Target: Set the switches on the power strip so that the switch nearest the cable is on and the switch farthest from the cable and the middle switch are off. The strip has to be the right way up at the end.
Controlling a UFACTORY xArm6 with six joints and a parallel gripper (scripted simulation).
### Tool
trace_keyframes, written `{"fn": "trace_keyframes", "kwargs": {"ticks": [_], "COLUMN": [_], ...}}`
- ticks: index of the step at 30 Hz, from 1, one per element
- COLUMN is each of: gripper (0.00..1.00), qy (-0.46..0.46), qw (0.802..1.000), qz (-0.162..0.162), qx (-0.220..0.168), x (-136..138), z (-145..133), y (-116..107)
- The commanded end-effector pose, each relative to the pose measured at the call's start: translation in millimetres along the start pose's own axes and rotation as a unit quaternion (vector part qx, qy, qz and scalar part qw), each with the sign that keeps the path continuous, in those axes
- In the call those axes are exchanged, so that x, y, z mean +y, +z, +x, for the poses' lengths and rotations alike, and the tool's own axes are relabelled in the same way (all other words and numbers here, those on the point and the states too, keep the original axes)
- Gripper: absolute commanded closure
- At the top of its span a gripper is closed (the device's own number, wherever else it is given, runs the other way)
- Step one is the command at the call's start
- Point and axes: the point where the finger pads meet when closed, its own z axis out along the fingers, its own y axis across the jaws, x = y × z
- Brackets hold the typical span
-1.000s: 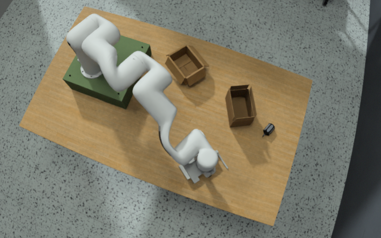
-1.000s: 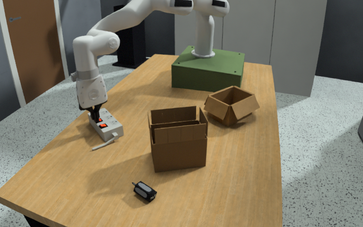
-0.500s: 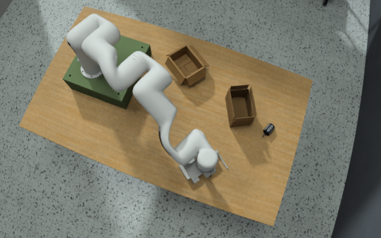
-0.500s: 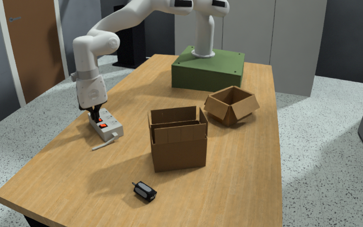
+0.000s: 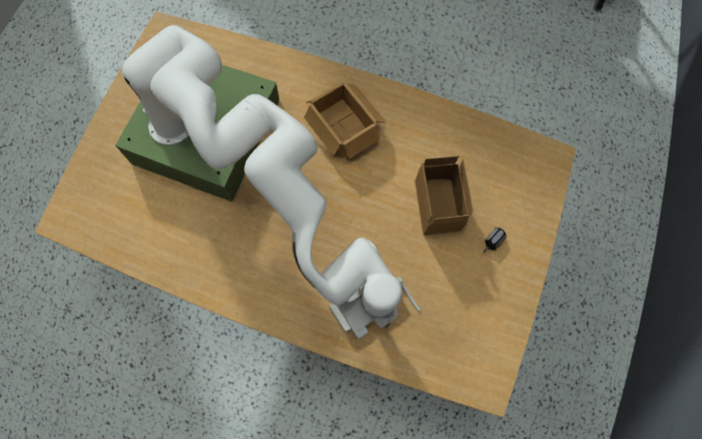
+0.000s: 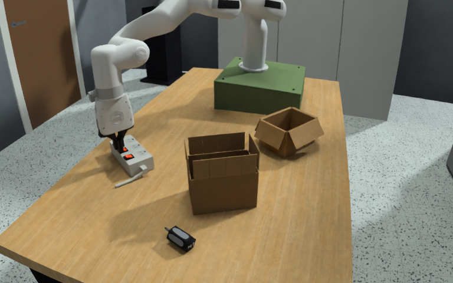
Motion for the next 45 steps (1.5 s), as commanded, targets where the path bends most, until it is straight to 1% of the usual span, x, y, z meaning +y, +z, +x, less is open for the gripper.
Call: {"fn": "trace_keyframes", "kwargs": {"ticks": [1,20,24,35,45], "gripper": [1.00,1.00,1.00,1.00,1.00], "qy": [0.000,0.000,0.000,0.000,0.000], "qw": [1.000,1.000,1.000,1.000,1.000], "qz": [0.002,0.002,0.002,0.002,0.002], "qx": [-0.001,-0.001,-0.001,-0.001,-0.001], "x": [-1.5,-1.5,-1.5,-1.4,-1.3], "z": [-0.5,-0.5,-0.5,-0.5,-0.4], "y": [-2.5,-3.4,-8.8,-33.4,-35.8]}}
